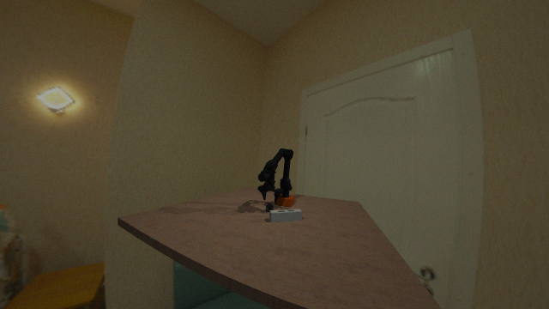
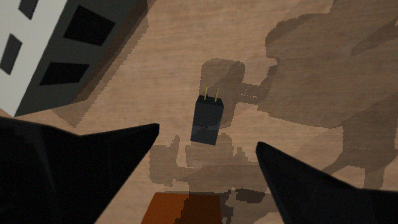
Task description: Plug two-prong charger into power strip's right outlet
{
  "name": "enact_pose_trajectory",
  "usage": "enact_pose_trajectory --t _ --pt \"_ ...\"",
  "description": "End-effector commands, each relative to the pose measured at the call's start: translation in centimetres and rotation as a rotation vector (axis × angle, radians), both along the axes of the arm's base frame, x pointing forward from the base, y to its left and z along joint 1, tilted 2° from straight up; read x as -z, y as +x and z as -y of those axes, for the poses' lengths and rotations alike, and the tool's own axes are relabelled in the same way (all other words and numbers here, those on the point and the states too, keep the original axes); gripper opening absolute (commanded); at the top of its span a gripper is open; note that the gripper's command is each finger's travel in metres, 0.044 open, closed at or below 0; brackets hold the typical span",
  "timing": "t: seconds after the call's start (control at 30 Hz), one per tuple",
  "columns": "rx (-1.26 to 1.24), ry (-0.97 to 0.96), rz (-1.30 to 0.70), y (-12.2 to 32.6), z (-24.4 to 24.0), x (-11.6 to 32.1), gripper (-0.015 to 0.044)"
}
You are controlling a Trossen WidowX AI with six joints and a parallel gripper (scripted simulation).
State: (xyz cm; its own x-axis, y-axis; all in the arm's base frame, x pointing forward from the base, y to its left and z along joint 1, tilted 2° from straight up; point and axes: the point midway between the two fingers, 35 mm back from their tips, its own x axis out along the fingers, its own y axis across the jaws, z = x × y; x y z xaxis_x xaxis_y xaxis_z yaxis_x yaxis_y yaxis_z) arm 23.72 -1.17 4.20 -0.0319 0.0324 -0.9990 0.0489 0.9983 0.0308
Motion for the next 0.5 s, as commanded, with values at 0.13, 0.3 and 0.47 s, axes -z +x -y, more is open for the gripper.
enact_pose_trajectory --t 0.13,0.3,0.47 --pt "0.006 0.004 -0.008 -0.3 -0.2 1.1 0.044" --pt "0.006 0.004 -0.008 -0.2 -0.3 1.7 0.044" --pt "0.006 0.004 -0.008 -0.1 -0.3 2.6 0.044"
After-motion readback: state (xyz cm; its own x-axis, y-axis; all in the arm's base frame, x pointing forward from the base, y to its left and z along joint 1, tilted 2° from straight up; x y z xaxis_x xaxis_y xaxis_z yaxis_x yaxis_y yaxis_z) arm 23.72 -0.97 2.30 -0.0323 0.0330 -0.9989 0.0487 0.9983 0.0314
